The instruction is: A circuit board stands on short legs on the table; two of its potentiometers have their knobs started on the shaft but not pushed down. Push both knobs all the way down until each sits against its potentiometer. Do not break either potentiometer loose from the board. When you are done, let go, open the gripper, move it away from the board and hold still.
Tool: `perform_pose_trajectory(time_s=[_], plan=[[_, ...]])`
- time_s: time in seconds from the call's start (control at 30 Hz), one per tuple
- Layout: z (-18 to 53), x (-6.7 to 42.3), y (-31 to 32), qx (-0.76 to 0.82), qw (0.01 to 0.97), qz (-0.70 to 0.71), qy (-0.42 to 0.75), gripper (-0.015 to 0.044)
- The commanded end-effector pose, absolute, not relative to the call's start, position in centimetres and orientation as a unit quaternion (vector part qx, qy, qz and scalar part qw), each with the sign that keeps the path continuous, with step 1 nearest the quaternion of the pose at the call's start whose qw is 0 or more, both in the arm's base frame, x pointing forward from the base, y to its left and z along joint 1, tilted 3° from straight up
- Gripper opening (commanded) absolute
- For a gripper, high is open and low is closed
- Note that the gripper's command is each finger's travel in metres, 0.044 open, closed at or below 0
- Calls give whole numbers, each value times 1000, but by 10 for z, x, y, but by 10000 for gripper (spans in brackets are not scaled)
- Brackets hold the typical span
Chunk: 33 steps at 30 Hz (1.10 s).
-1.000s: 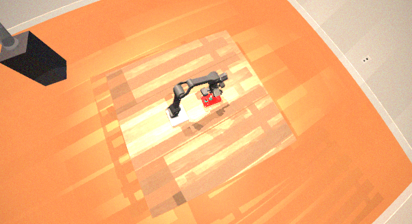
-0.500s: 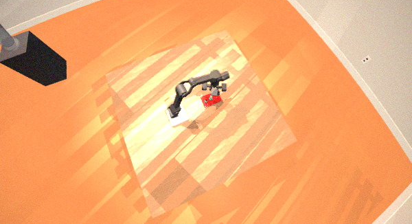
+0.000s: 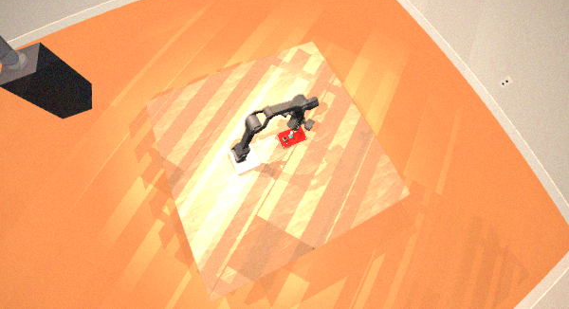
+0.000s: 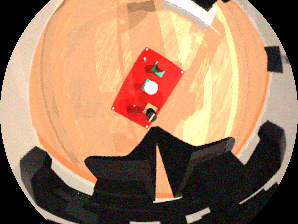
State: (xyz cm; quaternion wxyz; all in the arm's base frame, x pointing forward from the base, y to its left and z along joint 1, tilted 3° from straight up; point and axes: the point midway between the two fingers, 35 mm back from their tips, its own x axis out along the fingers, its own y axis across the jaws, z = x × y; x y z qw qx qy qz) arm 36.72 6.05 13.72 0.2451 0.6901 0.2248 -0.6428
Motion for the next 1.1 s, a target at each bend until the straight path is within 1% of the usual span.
perform_pose_trajectory(time_s=[0.0, 0.23, 1.07], plan=[[138, 370, 61, 697, 227, -648, 207, 0], [118, 371, 61, 697, 227, -648, 207, 0], [97, 373, 61, 697, 227, -648, 207, 0]])
